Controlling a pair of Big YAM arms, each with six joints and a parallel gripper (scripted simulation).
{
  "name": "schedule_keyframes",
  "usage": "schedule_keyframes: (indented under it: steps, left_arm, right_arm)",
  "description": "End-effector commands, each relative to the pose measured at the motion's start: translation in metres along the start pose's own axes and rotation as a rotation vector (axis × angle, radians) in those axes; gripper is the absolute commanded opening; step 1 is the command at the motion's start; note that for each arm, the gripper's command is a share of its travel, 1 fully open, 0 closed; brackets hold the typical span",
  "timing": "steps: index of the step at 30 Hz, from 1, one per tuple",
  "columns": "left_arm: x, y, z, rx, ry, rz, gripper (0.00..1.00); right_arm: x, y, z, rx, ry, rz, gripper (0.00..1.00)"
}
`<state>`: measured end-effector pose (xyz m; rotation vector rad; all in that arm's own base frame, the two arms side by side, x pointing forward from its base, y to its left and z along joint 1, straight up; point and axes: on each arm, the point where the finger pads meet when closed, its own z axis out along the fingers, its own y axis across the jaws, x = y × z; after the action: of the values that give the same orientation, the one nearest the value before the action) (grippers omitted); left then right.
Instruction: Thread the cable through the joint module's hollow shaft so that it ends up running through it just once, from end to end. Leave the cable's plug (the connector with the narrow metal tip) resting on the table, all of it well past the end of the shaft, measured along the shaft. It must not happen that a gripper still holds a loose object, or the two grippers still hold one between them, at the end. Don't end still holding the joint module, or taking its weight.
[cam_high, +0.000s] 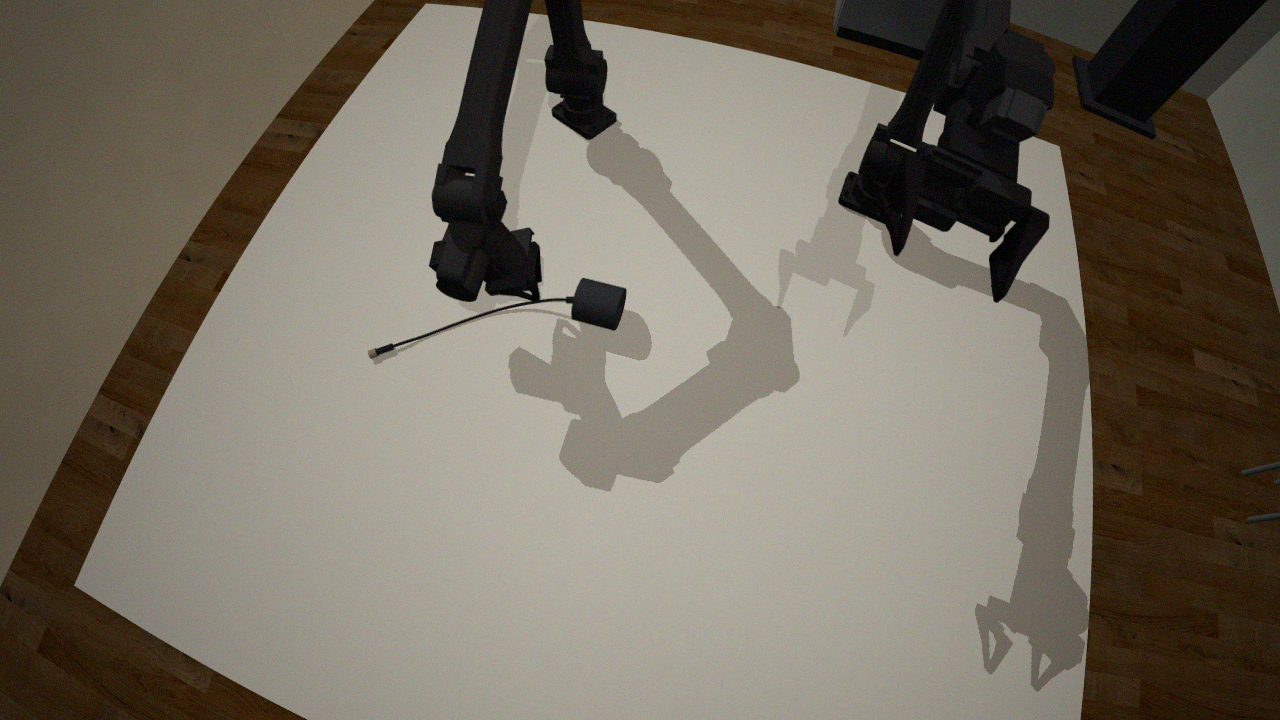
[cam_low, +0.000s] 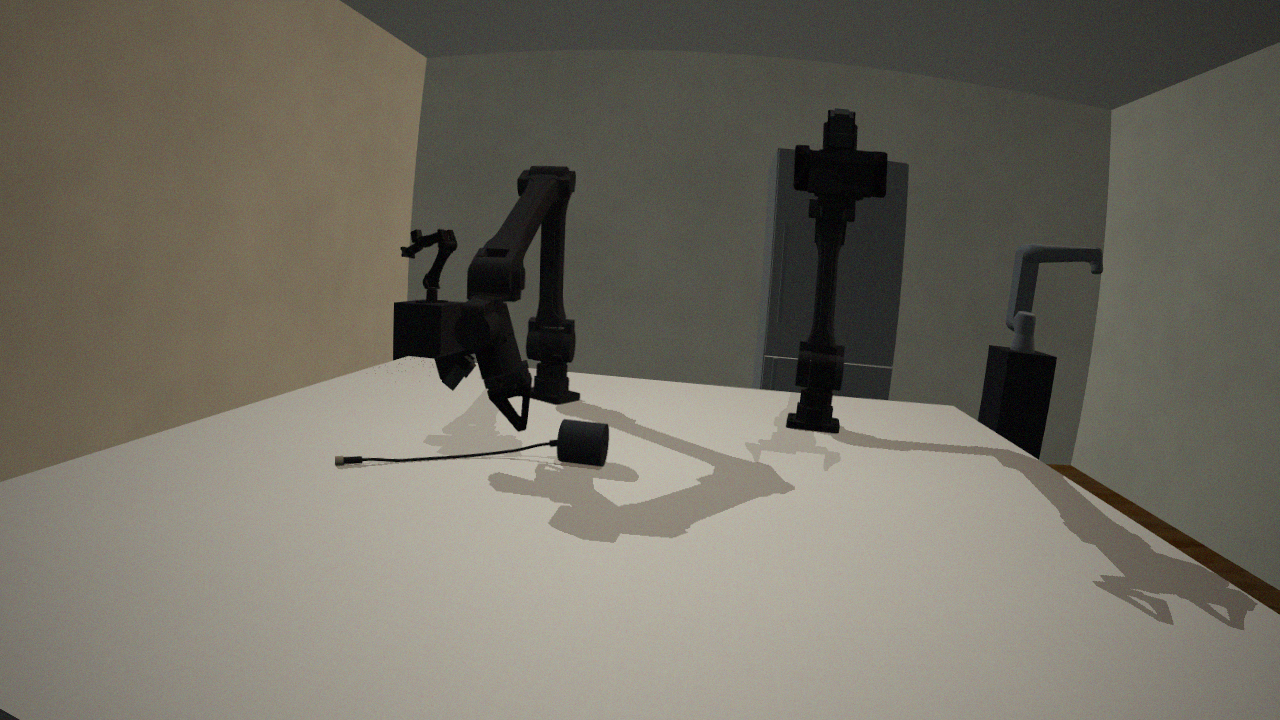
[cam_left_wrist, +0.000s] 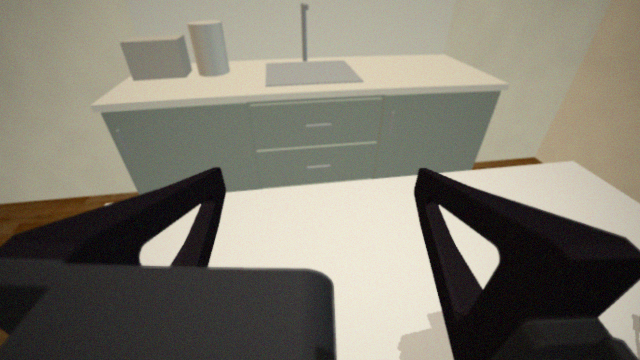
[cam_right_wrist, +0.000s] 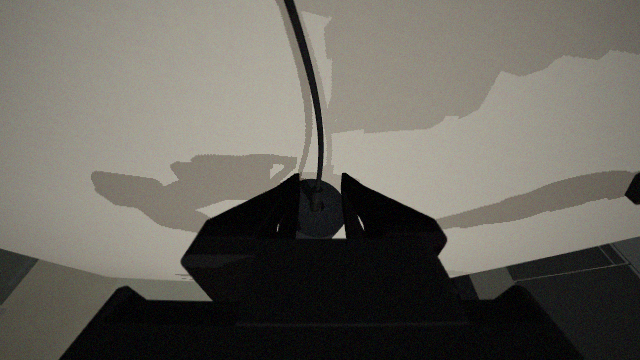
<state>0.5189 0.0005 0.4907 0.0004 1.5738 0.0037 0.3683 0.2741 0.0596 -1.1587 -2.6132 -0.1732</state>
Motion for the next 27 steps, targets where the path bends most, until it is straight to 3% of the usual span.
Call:
schedule_keyframes:
  steps: [1,4,14,17,18,20,27]
  left_arm:
    - [-0.03,0.004,0.002,-0.008,-0.049,0.009,0.96]
    - [-0.03,0.004,0.002,-0.008,-0.049,0.009,0.96]
    - [-0.03,0.004,0.002,-0.008,-0.049,0.009,0.96]
    - [-0.03,0.004,0.002,-0.008,-0.049,0.009,0.96]
    - [-0.03,0.004,0.002,-0.008,-0.049,0.009,0.96]
    - [-0.03,0.004,0.002,-0.008,-0.049,0.009,0.96]
    - [-0.03,0.004,0.002,-0.008,-0.049,0.009,0.96]
  right_arm:
    - [0.001,0.015,-0.004,-0.027,-0.008,-0.01,0.32]
    - [-0.001,0.001,0.011,0.004,-0.002,0.003,0.32]
    - [-0.002,0.002,0.023,0.003,-0.005,-0.015,0.32]
    - [-0.003,0.003,0.023,-0.002,-0.005,-0.014,0.32]
    - [-0.003,0.013,0.011,-0.035,-0.012,-0.019,0.32]
    - [-0.003,0.001,0.028,0.003,-0.005,-0.017,0.32]
    - [-0.006,0.002,0.036,0.001,-0.006,-0.02,0.32]
